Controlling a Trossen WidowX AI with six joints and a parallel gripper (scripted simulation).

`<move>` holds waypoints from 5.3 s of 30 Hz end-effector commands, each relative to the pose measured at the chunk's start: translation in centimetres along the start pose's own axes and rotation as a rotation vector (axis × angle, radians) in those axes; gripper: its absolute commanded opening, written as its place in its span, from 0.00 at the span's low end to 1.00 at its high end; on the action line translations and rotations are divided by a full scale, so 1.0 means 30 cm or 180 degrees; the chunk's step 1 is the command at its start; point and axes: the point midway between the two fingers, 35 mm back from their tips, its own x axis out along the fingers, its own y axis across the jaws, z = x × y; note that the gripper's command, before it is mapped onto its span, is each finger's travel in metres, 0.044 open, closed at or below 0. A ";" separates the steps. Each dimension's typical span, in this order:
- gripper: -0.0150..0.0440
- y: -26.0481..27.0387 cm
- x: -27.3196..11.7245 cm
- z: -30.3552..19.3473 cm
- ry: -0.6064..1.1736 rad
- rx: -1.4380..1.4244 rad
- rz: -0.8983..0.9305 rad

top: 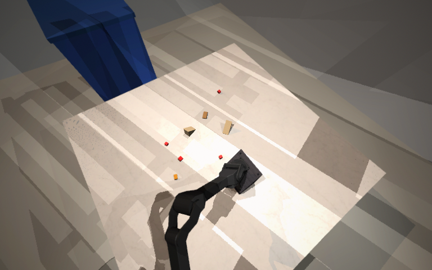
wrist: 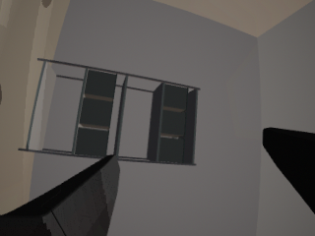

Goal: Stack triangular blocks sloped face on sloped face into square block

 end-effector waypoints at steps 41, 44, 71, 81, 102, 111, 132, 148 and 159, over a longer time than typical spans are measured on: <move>1.00 1.156 -0.724 -1.022 0.1771 0.1492 0.2844; 1.00 1.169 -0.786 -1.085 0.1984 0.1618 0.2906; 1.00 1.097 -1.914 -1.492 0.6246 0.4092 0.2554; 1.00 0.819 -2.393 -1.369 0.9107 0.5330 -0.0126; 1.00 0.447 -2.625 -1.130 0.9969 0.4837 -0.7644; 1.00 0.492 -2.644 -1.122 0.9971 0.4827 -0.7642; 1.00 0.597 -2.683 -1.099 0.9969 0.4825 -0.7641; 1.00 0.678 -2.706 -1.075 0.9964 0.4843 -0.7643; 1.00 0.732 -2.718 -1.055 0.9959 0.4865 -0.7646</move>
